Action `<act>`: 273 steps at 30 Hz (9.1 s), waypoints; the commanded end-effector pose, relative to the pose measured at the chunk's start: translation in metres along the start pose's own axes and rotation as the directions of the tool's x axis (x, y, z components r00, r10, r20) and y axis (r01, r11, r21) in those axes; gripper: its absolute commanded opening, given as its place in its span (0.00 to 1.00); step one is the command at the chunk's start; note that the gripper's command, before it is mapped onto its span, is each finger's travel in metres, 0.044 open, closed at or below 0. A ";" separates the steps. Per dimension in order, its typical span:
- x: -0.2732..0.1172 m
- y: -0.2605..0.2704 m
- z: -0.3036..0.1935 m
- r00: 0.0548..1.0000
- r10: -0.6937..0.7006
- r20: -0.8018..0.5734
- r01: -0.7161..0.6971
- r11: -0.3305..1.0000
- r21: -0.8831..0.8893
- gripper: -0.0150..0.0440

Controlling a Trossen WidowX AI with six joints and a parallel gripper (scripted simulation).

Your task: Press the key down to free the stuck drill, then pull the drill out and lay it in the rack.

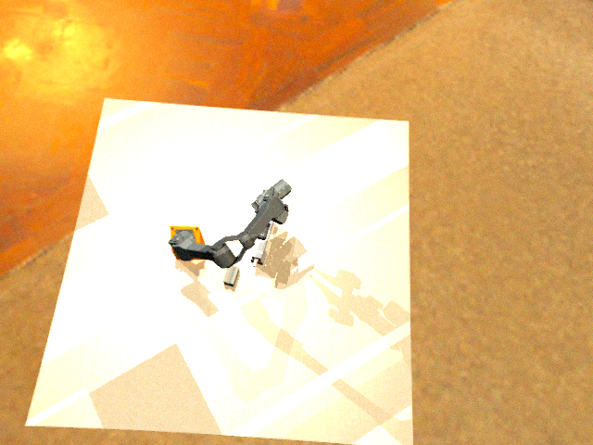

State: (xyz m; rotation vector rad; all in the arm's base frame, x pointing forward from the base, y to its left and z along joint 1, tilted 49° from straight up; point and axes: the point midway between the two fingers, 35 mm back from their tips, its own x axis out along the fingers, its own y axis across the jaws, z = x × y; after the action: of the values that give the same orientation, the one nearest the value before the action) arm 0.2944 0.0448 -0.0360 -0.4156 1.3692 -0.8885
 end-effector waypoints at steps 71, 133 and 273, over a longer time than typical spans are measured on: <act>0.072 -0.158 0.003 1.000 0.004 0.016 0.016 0.004 -1.000 1.00; 0.107 -0.161 0.004 1.000 0.001 0.017 0.017 0.004 -1.000 0.25; 0.105 -0.226 0.002 1.000 -0.002 0.017 0.017 0.004 -1.000 0.25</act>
State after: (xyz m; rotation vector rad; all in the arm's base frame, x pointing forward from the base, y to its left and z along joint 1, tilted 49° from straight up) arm 0.2245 -0.1720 0.0535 -1.5755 1.8327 0.3743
